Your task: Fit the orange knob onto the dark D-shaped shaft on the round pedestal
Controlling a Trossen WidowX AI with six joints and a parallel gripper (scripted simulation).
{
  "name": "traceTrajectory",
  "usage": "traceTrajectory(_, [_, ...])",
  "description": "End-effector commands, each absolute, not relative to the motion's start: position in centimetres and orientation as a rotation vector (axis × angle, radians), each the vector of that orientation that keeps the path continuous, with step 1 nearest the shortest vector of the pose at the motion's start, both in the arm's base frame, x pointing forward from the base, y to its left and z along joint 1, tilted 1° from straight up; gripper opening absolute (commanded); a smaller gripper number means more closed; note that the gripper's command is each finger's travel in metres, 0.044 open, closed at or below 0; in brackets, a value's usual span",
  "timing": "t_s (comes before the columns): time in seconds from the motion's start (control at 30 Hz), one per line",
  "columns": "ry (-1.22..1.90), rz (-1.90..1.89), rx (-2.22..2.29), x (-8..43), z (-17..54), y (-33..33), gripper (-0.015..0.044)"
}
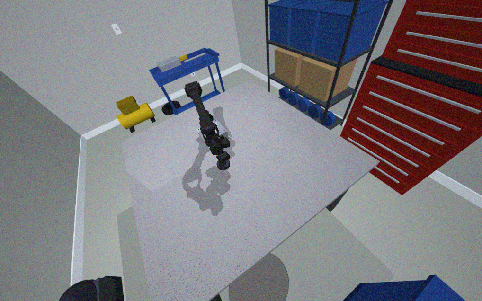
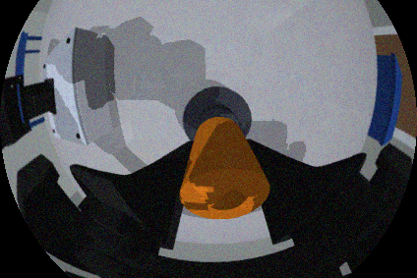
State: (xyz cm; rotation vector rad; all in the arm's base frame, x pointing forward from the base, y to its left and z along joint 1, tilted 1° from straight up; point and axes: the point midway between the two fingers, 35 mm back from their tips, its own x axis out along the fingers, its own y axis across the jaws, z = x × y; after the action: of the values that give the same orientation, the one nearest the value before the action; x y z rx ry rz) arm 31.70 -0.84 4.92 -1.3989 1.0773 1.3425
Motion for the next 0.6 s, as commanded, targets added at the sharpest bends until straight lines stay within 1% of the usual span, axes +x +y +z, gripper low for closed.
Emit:
traceTrajectory(0.0, [1.052,1.365,-1.429,31.93,5.14,-0.84,0.0])
traceTrajectory(0.57, [1.052,1.365,-1.429,31.8,4.51,-0.8,0.0])
